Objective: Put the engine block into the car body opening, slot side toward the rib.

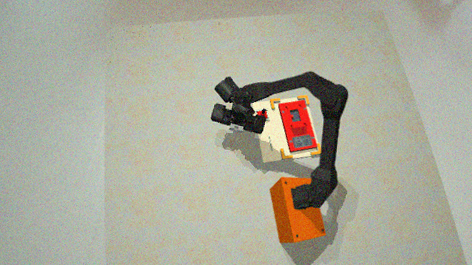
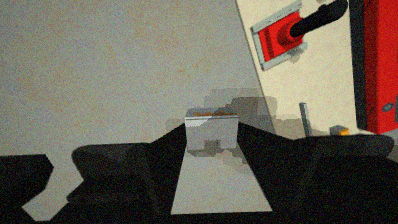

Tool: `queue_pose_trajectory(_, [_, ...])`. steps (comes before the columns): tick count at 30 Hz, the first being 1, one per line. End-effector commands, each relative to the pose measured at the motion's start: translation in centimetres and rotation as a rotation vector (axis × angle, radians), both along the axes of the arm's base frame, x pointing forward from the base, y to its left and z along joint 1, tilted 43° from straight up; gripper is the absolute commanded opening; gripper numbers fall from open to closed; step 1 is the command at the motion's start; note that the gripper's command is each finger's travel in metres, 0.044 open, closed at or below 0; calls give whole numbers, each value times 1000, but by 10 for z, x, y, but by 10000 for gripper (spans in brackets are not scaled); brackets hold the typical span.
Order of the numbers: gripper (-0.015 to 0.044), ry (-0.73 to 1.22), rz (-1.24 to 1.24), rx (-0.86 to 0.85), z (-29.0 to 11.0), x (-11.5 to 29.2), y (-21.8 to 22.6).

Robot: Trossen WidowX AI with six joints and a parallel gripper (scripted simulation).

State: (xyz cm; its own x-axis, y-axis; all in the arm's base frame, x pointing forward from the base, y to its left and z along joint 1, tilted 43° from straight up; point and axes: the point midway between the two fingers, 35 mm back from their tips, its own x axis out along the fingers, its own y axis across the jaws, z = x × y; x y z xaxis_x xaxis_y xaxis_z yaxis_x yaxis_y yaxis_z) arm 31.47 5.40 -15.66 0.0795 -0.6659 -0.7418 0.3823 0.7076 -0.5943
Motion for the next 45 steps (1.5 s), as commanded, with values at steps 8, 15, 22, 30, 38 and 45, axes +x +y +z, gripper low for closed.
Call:
queue_pose_trajectory(8, [0,5,-2,9,26,-1,28])
queue_pose_trajectory(15, [0,13,-8,4,42,-5,43])
queue_pose_trajectory(22, [0,20,-13,-4,59,-11,57])
queue_pose_trajectory(30, [0,22,-15,-7,55,-12,52])
queue_pose_trajectory(38, [0,5,-1,-16,54,-13,52])
queue_pose_trajectory(45, [0,-58,55,-51,53,-16,53])
